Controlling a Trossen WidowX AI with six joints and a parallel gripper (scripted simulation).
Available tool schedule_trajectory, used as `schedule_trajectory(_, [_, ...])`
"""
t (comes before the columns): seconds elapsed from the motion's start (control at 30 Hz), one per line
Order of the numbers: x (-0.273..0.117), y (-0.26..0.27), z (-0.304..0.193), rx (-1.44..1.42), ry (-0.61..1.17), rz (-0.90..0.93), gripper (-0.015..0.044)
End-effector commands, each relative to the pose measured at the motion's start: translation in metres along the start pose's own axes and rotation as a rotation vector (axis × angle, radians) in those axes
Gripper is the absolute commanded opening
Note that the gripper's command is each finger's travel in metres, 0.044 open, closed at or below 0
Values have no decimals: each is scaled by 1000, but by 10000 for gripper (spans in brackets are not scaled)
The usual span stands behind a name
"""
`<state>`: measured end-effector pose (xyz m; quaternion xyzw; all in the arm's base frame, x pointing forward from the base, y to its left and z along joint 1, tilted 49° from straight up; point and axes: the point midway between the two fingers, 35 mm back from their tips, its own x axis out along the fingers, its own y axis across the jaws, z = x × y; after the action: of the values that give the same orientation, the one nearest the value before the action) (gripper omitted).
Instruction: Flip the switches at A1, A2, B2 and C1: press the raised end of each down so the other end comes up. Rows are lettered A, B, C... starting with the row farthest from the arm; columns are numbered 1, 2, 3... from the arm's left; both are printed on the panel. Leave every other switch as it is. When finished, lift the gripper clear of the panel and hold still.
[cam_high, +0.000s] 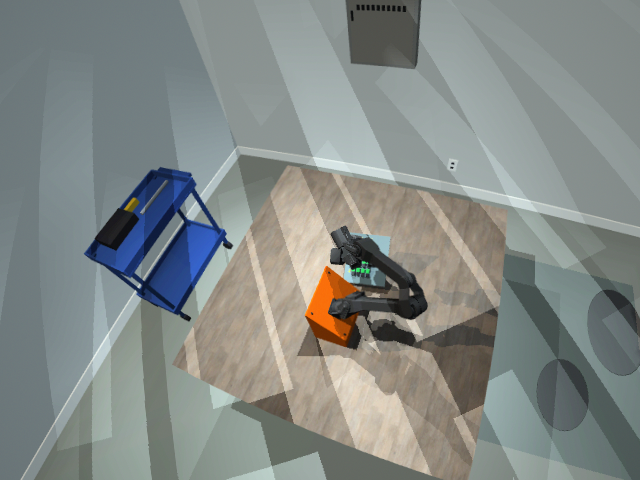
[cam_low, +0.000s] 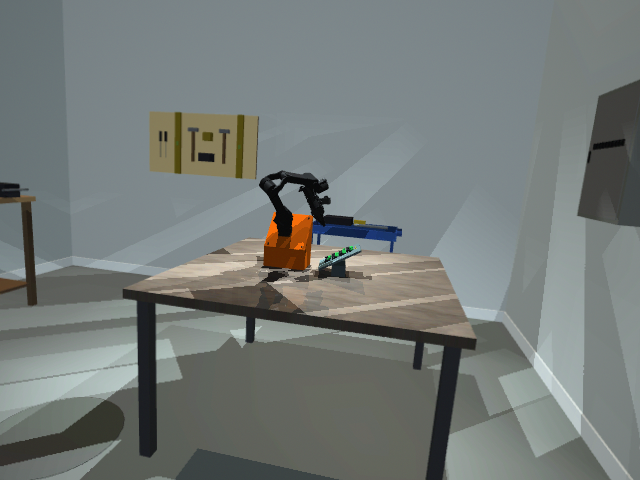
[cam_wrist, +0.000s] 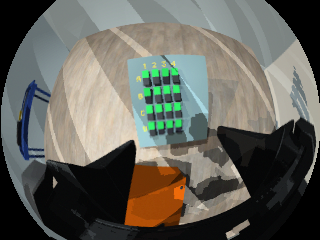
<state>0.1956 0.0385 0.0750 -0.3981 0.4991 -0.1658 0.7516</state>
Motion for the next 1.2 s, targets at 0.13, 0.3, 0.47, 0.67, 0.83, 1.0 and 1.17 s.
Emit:
schedule_trajectory(0.13, [35,20,29,23,-2,26,269])
schedule_trajectory(0.3, [88,31,59,52,-18,23,138])
schedule_trajectory(0.47, [90,31,60,53,-18,22,6])
schedule_trajectory(0.67, [120,32,60,54,-40,22,0])
schedule_trajectory(0.83, [125,31,59,53,-45,20,0])
schedule_trajectory(1.0, [135,31,59,53,-45,19,0])
schedule_trajectory(1.17, [139,31,60,53,-45,19,0])
